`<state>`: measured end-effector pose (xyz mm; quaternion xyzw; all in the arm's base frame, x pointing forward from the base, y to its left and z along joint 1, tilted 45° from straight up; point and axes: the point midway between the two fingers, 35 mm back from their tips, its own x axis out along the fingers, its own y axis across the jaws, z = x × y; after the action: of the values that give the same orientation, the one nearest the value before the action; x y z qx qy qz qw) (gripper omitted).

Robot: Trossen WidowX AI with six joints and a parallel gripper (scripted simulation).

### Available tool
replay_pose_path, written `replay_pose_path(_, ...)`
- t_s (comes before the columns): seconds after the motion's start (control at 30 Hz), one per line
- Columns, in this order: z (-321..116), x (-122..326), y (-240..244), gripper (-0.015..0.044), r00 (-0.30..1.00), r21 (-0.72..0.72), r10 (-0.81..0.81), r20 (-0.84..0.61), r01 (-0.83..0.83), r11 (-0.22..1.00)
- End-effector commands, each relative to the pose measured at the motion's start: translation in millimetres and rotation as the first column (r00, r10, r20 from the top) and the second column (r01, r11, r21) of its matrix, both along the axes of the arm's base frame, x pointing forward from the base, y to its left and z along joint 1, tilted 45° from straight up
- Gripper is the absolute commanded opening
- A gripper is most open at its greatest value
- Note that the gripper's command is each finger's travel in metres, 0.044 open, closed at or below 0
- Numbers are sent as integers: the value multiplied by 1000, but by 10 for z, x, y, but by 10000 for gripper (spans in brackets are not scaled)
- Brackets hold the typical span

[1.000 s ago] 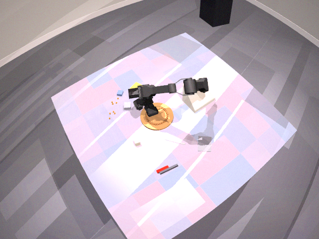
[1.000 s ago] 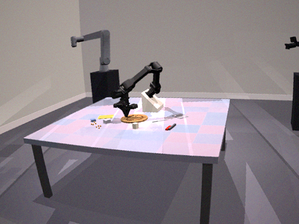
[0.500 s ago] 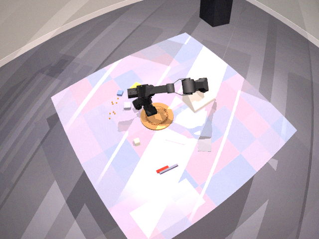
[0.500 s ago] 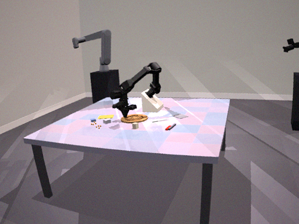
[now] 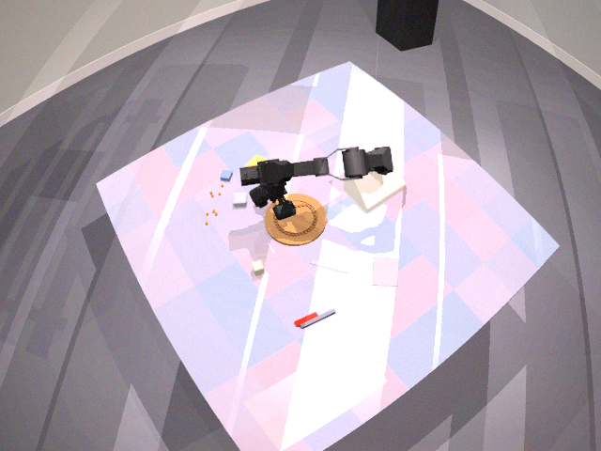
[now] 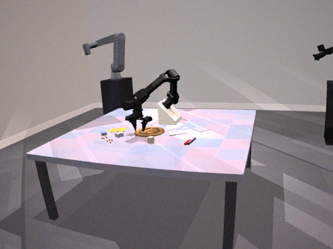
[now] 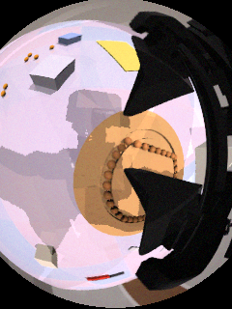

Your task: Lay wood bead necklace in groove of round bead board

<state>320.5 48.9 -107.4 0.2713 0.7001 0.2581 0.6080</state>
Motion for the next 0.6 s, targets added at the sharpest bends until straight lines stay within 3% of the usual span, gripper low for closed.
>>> replay_pose_path(0.0, 24, -3, -26, 394, 1000, 0, 0, -4, 0, 1000)
replay_pose_path(0.07, 13, -12, -9, 440, 1000, 2, 0, -8, 0, 1000)
replay_pose_path(0.57, 39, -8, -35, 440, 1000, 1, 0, -7, 0, 1000)
